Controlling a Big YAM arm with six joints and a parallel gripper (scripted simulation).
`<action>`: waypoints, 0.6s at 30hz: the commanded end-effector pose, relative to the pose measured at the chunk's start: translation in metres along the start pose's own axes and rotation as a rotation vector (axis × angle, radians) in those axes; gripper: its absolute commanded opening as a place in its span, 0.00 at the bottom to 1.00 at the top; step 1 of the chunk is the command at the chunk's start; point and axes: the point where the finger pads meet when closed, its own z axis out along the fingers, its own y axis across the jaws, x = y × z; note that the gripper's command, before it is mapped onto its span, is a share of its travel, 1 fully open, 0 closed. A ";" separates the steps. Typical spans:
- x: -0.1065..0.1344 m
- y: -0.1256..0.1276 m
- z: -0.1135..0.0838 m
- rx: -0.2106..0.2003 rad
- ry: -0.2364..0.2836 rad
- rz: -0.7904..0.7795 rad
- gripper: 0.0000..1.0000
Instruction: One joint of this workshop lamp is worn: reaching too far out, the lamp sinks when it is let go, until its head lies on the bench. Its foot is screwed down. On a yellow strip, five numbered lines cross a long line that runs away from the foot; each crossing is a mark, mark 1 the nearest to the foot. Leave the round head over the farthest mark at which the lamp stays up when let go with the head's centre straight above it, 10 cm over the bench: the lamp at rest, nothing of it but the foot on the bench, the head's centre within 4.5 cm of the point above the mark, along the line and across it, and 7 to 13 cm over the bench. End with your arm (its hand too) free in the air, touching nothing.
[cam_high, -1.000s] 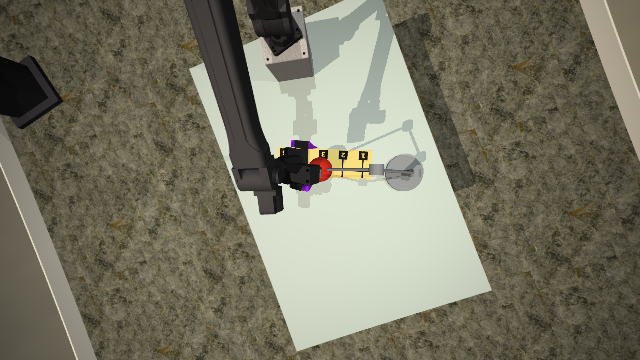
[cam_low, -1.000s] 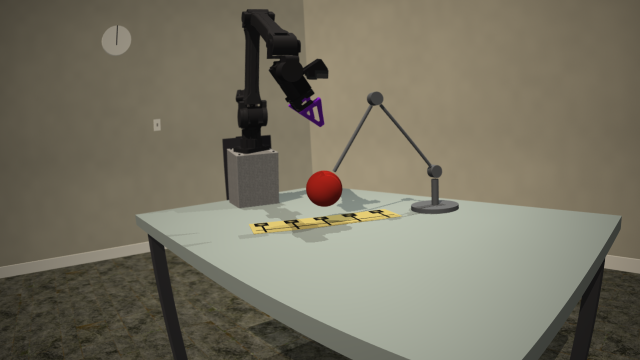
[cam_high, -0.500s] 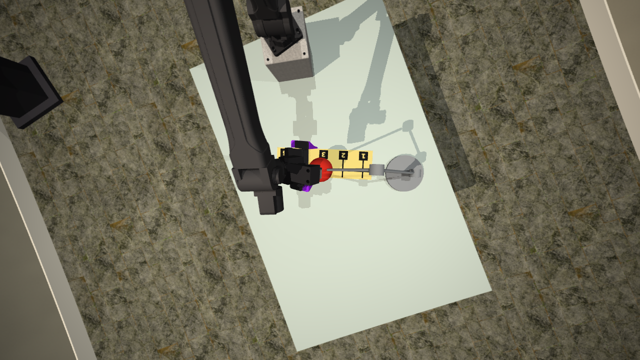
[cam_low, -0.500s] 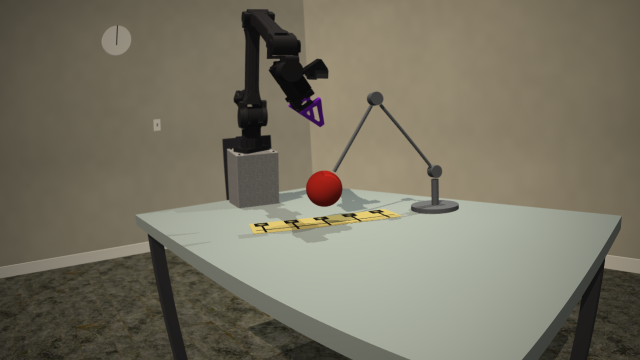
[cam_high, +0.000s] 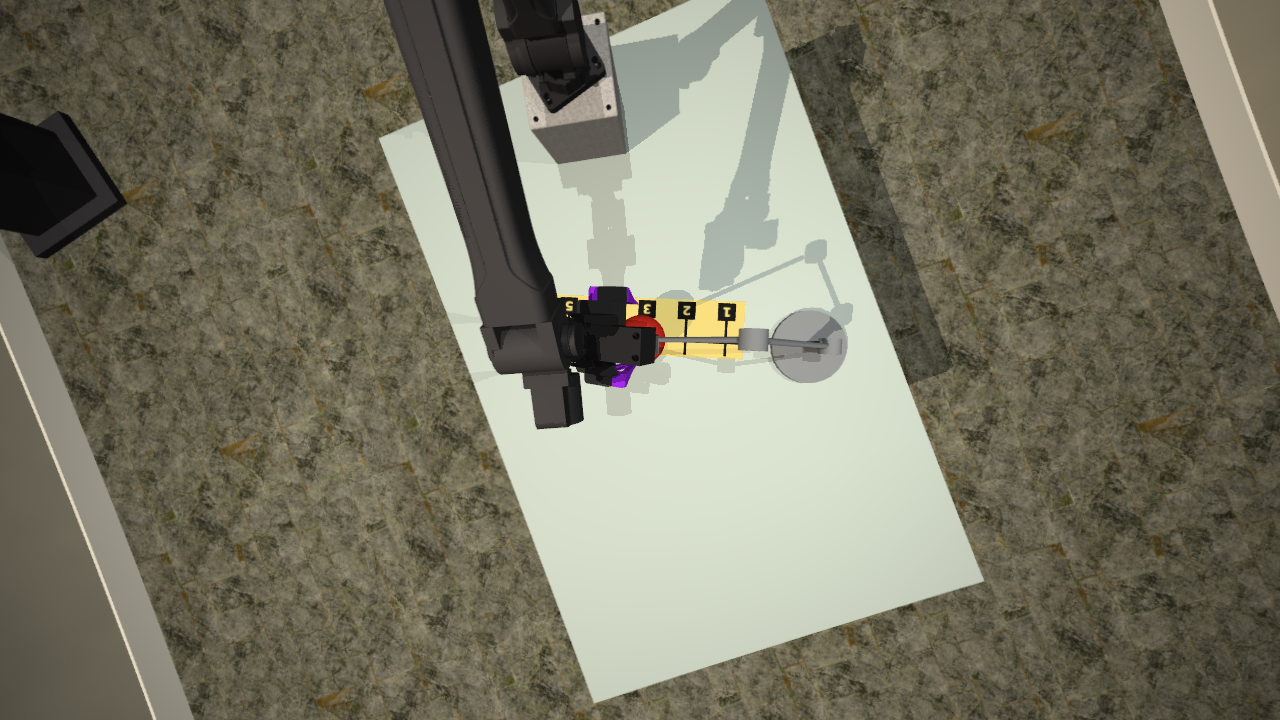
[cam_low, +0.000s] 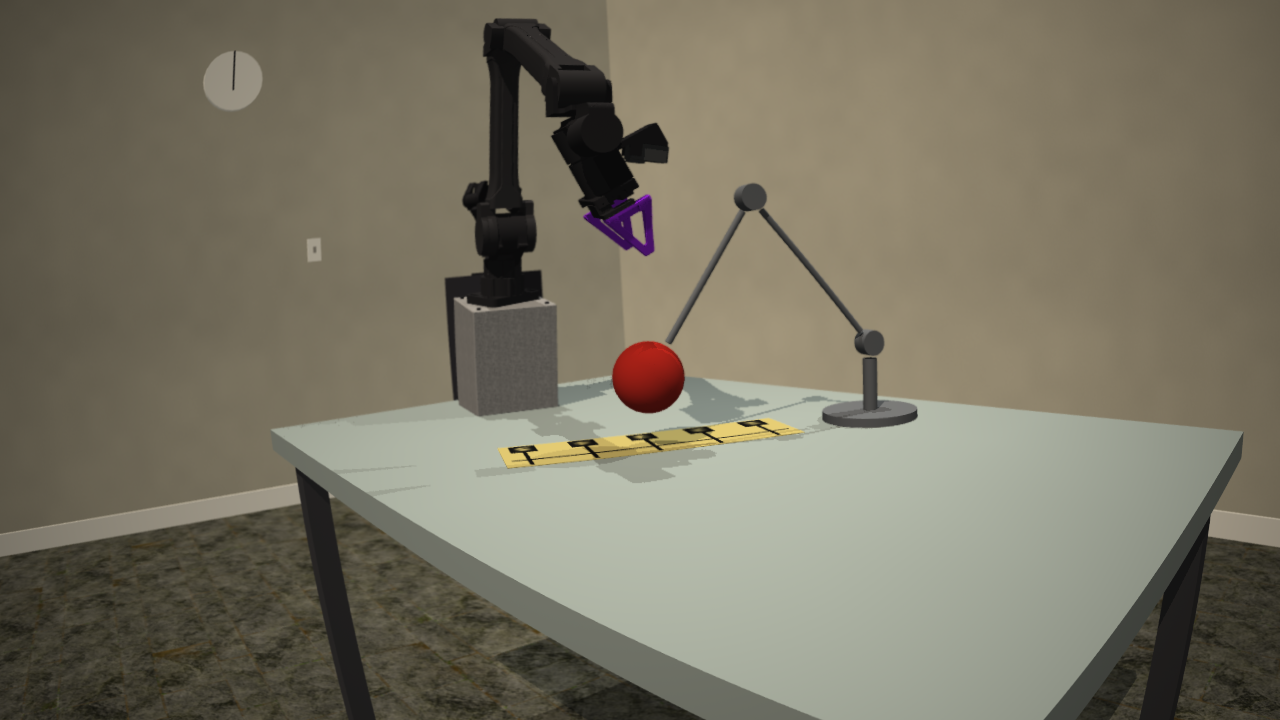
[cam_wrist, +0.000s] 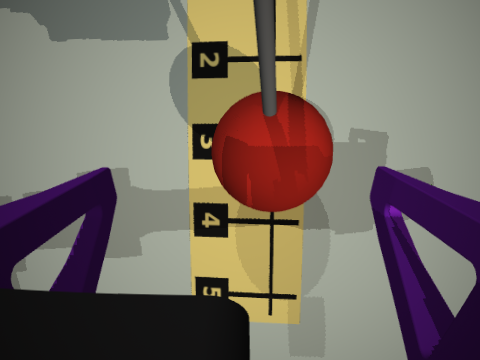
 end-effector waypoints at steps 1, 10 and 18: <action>-0.017 0.001 -0.009 0.064 0.010 -0.032 1.00; -0.020 -0.003 0.003 0.096 0.039 -0.053 1.00; -0.017 -0.007 0.025 0.088 0.039 -0.053 1.00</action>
